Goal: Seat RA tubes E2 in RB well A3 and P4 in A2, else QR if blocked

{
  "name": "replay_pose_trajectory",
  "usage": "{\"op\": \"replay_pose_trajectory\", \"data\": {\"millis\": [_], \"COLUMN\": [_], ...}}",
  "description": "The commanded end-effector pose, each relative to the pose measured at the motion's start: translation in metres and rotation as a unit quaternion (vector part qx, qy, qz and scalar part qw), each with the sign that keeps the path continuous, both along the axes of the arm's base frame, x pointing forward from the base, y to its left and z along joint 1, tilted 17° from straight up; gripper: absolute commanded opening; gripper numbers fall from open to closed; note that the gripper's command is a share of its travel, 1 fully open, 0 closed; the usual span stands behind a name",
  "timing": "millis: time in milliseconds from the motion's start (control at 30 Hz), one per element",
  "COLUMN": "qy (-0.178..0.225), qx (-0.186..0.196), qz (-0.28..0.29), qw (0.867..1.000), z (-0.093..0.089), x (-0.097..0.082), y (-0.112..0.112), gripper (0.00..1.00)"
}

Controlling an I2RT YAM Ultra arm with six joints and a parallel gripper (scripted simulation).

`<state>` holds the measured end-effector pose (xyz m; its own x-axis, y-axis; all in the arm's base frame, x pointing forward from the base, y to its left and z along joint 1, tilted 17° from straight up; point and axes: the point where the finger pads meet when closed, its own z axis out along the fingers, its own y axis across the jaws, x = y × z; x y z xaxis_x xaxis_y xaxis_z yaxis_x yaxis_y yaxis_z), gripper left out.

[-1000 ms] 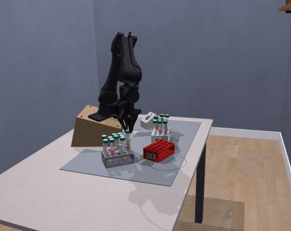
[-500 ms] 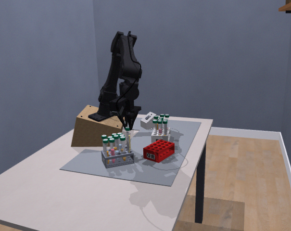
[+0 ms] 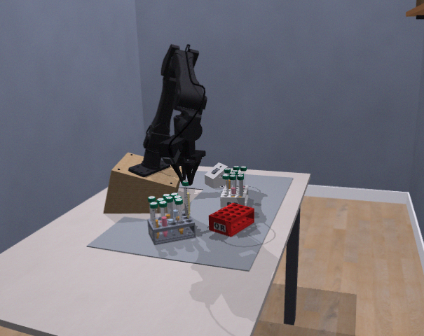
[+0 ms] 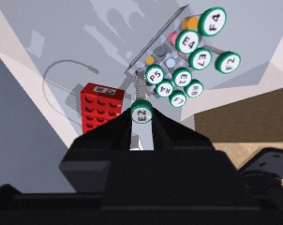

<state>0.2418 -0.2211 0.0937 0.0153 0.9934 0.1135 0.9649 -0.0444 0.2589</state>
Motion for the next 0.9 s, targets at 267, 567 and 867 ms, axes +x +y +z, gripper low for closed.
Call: {"op": "replay_pose_trajectory", "data": {"millis": [267,567,867], "qy": [-0.016,-0.016,-0.004], "qx": [-0.018,-0.017,-0.002], "qz": [-0.004,-0.005,-0.005], "qw": [1.000,1.000,1.000], "z": [0.028,0.032,0.020], "x": [-0.003,-0.003,-0.012], "y": [-0.008,-0.009,0.002], "gripper": [0.00,0.00,0.00]}}
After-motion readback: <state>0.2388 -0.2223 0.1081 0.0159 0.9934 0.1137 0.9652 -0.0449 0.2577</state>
